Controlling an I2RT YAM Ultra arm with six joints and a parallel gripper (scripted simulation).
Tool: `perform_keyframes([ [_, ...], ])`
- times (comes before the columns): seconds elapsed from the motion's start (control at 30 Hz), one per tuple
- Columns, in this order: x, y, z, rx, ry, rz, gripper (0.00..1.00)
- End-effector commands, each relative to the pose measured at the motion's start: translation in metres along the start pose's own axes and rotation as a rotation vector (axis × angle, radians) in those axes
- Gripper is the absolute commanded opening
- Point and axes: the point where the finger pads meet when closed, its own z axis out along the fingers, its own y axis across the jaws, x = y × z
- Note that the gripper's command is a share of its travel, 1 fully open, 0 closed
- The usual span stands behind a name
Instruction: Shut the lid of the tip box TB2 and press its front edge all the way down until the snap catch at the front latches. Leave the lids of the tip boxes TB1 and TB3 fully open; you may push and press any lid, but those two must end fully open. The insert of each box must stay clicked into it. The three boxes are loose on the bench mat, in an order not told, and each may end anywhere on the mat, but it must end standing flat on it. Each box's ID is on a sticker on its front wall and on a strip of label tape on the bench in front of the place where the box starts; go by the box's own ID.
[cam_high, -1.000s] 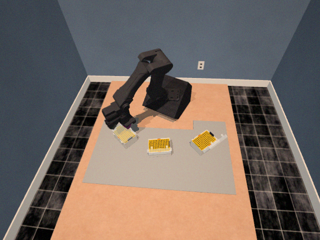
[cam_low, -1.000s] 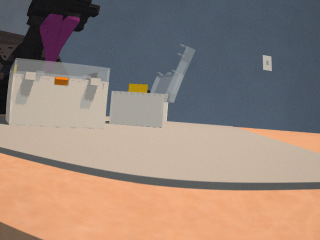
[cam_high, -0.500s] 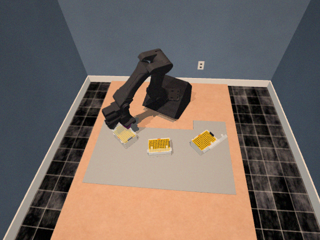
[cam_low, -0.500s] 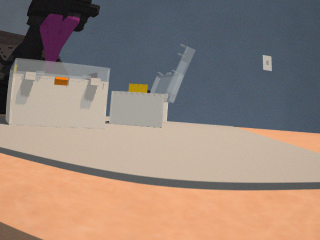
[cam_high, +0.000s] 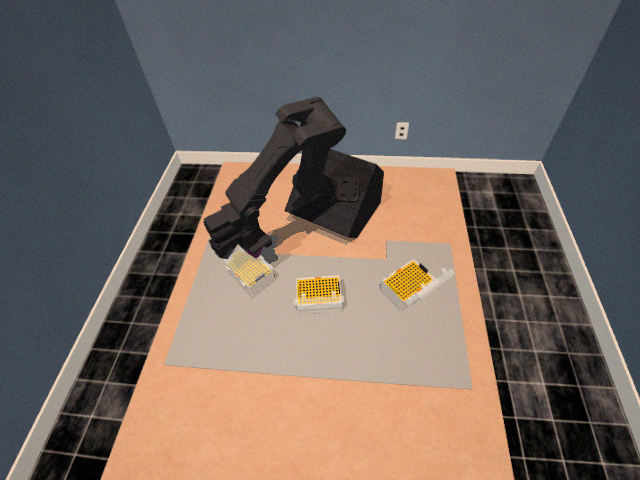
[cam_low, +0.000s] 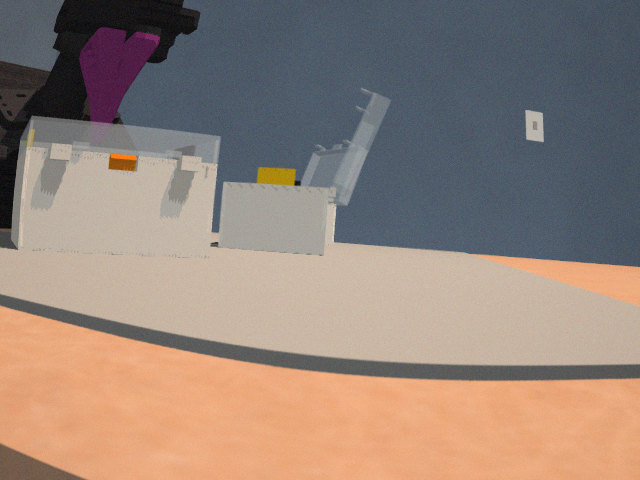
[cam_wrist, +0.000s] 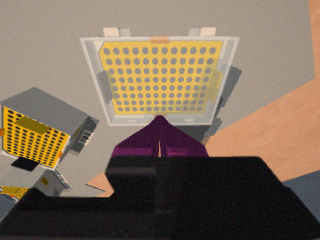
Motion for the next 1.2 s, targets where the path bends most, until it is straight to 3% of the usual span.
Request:
perform_keyframes([
  [0.0,-0.0041,-0.0007,0.0100,-0.007,-0.016,-0.008,0.00],
  [1.03,-0.0041,-0.0007,0.0100,-0.007,-0.016,-0.008,0.00],
  [1.17,-0.0040,-0.0007,0.0033,-0.007,-0.016,-0.008,0.00],
])
